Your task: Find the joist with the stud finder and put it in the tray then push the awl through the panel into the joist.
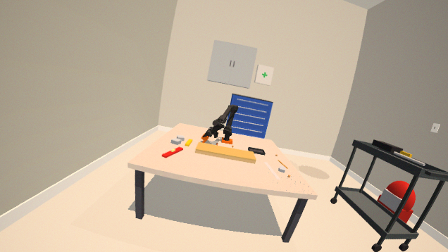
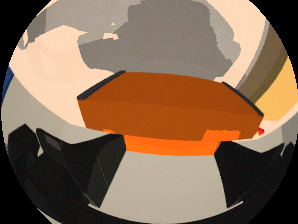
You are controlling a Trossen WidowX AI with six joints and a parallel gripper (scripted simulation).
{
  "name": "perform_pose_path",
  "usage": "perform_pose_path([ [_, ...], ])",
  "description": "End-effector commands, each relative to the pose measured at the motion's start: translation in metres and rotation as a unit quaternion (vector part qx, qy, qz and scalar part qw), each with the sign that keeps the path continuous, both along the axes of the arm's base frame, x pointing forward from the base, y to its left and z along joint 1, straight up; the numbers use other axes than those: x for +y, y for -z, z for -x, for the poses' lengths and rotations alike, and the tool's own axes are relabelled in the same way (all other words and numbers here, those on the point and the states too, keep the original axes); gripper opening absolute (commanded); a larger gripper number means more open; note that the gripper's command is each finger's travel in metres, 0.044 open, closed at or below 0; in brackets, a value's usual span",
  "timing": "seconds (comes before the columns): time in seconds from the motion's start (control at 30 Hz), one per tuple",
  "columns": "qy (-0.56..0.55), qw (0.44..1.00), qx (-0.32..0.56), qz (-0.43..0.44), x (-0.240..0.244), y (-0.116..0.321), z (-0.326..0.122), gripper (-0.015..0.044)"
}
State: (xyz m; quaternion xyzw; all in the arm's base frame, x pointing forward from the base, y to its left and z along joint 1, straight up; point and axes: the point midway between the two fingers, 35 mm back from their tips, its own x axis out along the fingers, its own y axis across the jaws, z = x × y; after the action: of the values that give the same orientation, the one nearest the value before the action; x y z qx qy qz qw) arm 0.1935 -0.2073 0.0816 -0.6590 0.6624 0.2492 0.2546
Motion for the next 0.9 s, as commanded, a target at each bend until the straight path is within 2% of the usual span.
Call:
perform_pose_path([
  [0.0,0.003,1.0,-0.002,0.02,0.0001,-0.0006,0.0004,0.0],
  [0.87,0.003,0.995,-0.003,0.105,0.0024,0.0039,-0.0005,0.0],
])
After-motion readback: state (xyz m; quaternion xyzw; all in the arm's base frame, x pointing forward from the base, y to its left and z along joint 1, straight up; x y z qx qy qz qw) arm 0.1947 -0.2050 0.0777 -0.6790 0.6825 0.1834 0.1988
